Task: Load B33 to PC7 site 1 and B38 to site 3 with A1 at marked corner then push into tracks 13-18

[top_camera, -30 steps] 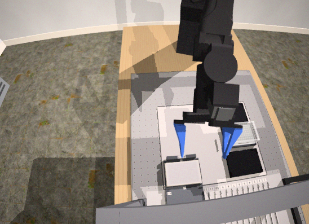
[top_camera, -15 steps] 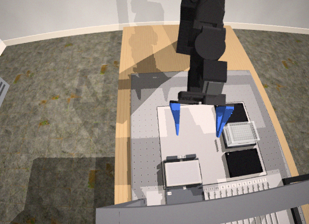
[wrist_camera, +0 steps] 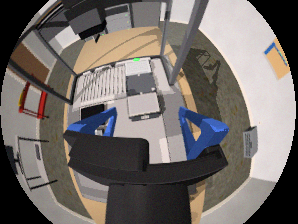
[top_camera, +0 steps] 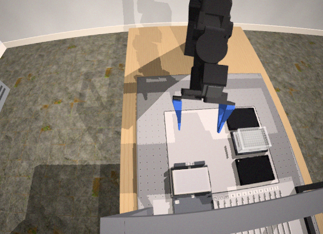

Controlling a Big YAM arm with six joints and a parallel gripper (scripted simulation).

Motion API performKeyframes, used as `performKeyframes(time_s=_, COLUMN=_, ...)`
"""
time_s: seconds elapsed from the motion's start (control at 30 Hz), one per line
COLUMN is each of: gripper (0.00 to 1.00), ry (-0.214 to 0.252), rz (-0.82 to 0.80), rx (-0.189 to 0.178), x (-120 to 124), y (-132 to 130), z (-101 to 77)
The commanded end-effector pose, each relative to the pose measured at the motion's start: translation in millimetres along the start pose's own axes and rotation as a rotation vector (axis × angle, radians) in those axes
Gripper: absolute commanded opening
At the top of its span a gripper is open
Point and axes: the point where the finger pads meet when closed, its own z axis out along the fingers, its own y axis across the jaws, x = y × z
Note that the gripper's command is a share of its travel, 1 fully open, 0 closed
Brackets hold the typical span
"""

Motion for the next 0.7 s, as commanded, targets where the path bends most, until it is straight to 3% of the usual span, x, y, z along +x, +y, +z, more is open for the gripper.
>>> performKeyframes(time_s=0.0, gripper=1.00, ry=0.048, rz=-0.021, rx=-0.009, x=-20, y=3, z=11.6)
performKeyframes(time_s=0.07, gripper=1.00, ry=0.146, rz=-0.018, rx=-0.012, x=2, y=4, z=21.4)
performKeyframes(time_s=0.23, gripper=1.00, ry=0.313, rz=-0.020, rx=-0.013, x=18, y=4, z=34.4)
performKeyframes(time_s=0.3, gripper=1.00, ry=0.313, rz=-0.020, rx=-0.013, x=18, y=4, z=34.4)
performKeyframes(time_s=0.4, gripper=1.00, ry=0.412, rz=-0.020, rx=-0.013, x=27, y=4, z=41.9)
performKeyframes(time_s=0.67, gripper=1.00, ry=0.675, rz=-0.005, rx=-0.007, x=24, y=4, z=42.9)
